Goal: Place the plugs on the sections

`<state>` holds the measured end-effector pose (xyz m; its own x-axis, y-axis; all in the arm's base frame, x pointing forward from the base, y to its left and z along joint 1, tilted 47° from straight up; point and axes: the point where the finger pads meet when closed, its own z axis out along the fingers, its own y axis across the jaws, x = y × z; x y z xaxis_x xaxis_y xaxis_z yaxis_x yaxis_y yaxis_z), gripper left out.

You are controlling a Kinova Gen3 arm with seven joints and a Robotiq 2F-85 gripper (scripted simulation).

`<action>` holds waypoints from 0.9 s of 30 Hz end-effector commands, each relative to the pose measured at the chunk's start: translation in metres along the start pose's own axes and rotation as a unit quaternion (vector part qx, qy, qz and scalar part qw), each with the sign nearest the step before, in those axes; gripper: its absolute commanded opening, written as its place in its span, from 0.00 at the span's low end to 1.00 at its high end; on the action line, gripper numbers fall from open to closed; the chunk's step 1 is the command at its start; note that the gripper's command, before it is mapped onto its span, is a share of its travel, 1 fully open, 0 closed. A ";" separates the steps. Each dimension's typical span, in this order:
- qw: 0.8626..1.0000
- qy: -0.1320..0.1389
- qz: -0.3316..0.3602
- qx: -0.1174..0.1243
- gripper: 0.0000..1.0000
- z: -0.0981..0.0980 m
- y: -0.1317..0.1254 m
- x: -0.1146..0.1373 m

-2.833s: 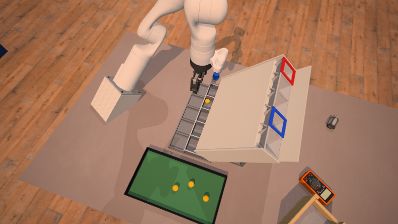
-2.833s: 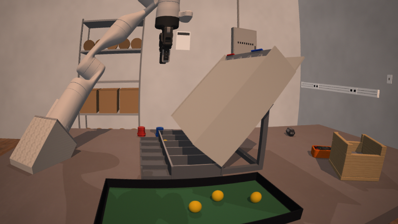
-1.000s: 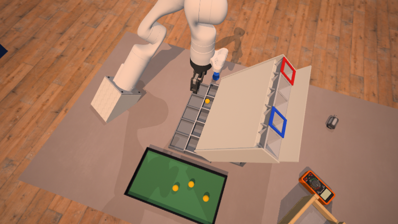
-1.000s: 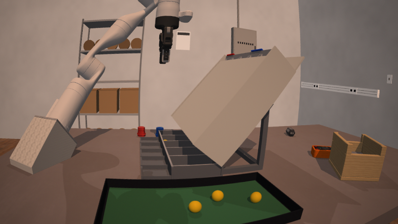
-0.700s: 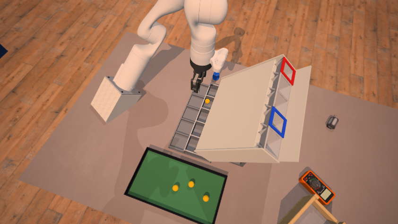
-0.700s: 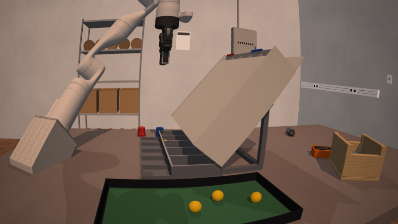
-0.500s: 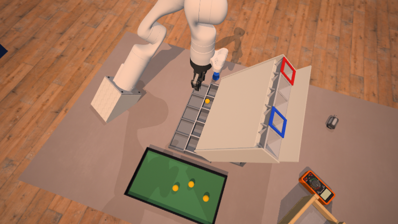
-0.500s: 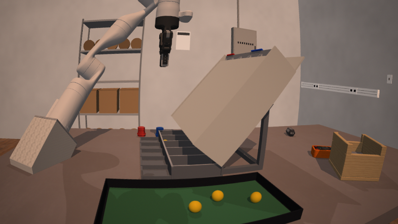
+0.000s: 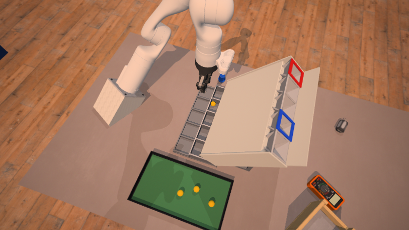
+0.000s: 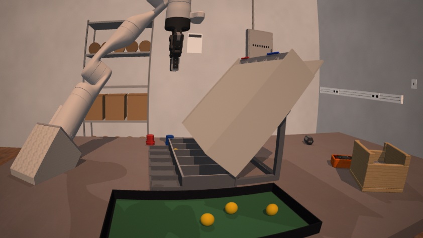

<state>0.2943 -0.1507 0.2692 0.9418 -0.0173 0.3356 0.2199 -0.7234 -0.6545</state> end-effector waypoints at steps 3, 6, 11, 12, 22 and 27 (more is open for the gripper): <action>1.000 0.000 0.000 -0.001 0.50 0.000 0.000 0.000; 1.000 0.000 0.000 -0.001 0.50 0.000 0.000 0.000; 1.000 0.000 0.000 -0.001 0.50 0.000 0.000 0.000; 1.000 0.000 0.000 -0.001 0.50 0.000 0.000 0.000; 1.000 0.000 0.000 -0.001 0.50 0.000 0.000 0.000; 1.000 0.000 0.000 -0.001 0.50 0.035 0.061 -0.003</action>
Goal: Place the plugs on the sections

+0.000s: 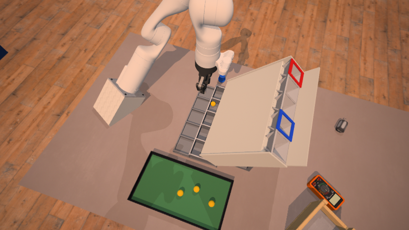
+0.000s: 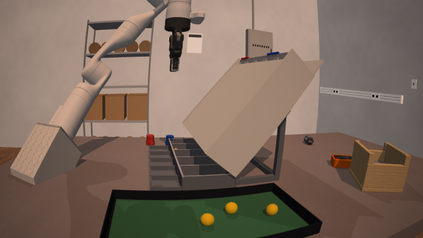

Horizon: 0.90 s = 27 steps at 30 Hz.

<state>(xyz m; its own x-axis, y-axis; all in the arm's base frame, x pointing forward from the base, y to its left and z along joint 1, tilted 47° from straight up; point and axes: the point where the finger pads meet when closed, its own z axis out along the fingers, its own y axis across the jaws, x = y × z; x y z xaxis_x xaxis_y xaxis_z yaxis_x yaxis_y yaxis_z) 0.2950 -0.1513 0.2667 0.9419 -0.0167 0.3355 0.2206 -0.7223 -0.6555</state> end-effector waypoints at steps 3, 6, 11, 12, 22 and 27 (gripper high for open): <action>1.000 0.001 0.000 -0.001 0.50 0.041 0.072 -0.004; 1.000 0.001 0.000 -0.001 0.50 0.058 0.101 -0.007; 1.000 0.001 0.000 -0.001 0.50 0.073 0.128 -0.007; 1.000 0.001 0.000 -0.001 0.50 0.073 0.128 -0.007; 1.000 0.002 0.000 -0.002 0.50 0.097 0.170 -0.010; 1.000 0.002 0.000 -0.002 0.50 0.097 0.170 -0.010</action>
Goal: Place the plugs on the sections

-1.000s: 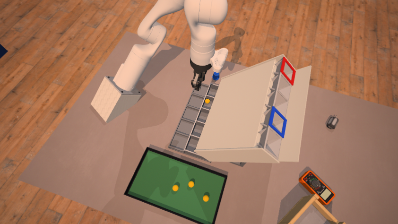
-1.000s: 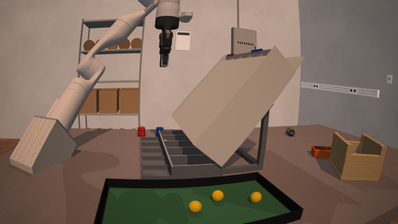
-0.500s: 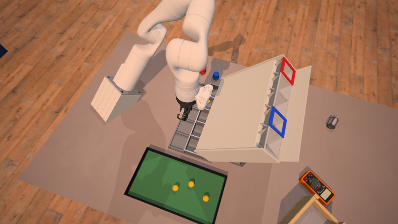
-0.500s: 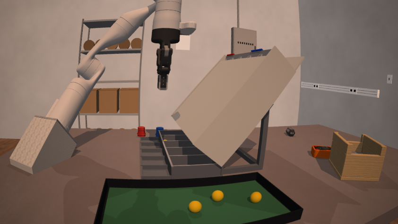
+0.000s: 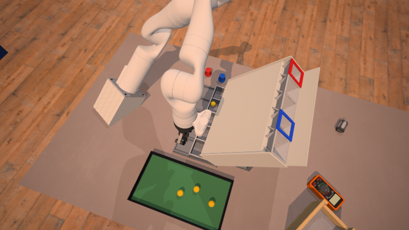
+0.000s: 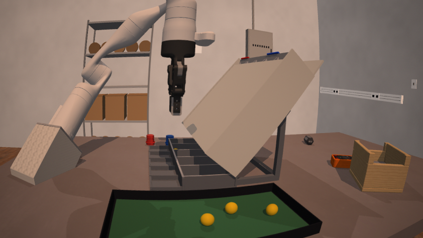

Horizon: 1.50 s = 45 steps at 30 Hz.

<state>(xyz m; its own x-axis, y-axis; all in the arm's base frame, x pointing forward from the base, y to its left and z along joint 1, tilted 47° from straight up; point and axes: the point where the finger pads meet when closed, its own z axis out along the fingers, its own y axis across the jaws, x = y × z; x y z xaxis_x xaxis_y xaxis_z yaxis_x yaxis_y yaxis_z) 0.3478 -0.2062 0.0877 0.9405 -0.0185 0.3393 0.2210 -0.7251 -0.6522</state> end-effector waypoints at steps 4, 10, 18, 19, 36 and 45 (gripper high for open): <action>1.000 0.000 0.001 0.000 0.50 0.001 0.001 -0.001; 1.000 0.000 0.000 0.000 0.50 0.019 0.080 0.016; 1.000 0.000 0.000 0.000 0.50 0.034 0.144 0.030; 1.000 0.000 0.000 0.000 0.50 0.034 0.144 0.030; 1.000 0.000 0.001 0.000 0.50 0.040 0.174 0.037; 1.000 0.000 0.001 -0.001 0.50 0.142 0.173 0.037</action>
